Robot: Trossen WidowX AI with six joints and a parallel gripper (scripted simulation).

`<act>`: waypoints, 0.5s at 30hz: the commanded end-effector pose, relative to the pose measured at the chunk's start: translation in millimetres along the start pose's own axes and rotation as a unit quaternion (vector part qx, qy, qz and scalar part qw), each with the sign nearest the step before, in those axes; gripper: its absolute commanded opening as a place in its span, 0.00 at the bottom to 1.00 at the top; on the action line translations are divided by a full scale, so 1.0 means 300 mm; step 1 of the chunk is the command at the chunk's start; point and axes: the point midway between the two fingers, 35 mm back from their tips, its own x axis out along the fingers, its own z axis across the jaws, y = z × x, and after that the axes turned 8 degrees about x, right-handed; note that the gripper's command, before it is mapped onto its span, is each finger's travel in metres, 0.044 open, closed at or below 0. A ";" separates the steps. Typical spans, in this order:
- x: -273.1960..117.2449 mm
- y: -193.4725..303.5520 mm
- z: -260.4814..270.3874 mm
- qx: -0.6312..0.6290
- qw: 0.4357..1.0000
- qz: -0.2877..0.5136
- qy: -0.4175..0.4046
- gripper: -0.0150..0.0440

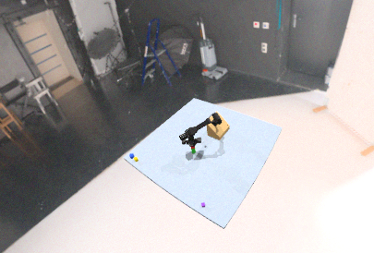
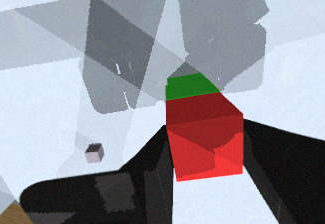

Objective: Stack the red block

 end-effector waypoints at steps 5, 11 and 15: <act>0.001 0.003 -0.001 0.005 1.000 -0.004 0.000 0.25; 0.002 0.003 -0.001 0.005 1.000 -0.004 0.000 0.25; 0.004 0.003 -0.001 0.005 1.000 -0.004 0.000 0.25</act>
